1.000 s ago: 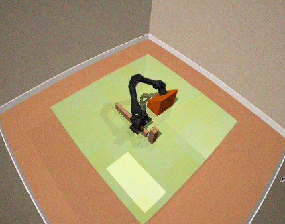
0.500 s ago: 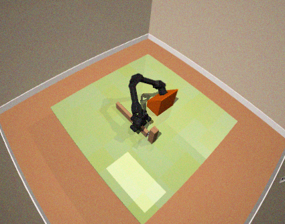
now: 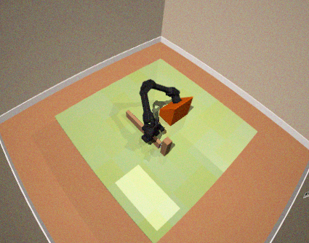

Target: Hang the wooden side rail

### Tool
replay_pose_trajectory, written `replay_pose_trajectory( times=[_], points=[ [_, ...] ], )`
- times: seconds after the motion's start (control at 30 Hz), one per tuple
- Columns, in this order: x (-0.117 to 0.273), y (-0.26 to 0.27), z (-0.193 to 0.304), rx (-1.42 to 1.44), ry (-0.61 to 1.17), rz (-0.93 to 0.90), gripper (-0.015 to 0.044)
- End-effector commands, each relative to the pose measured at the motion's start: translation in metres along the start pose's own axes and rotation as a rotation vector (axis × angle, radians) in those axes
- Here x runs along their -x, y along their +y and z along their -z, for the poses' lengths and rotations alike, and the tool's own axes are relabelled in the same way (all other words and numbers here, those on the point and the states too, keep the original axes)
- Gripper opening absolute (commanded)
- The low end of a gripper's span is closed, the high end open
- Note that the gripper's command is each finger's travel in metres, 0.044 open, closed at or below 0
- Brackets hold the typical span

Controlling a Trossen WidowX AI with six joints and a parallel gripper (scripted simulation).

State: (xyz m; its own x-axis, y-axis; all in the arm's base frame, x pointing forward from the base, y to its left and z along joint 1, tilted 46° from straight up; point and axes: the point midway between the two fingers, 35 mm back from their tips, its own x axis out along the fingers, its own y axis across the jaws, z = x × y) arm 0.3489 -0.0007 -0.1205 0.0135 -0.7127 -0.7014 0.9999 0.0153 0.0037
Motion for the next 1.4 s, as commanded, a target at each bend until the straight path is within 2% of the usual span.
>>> replay_pose_trajectory(
  times=[0.0,1.37],
  points=[
    [0.0,0.0002,0.0,0.0,0.0,0.0,0.0],
    [0.0065,0.0003,0.0001,-0.011,0.002,0.004,0.0]
  ],
)
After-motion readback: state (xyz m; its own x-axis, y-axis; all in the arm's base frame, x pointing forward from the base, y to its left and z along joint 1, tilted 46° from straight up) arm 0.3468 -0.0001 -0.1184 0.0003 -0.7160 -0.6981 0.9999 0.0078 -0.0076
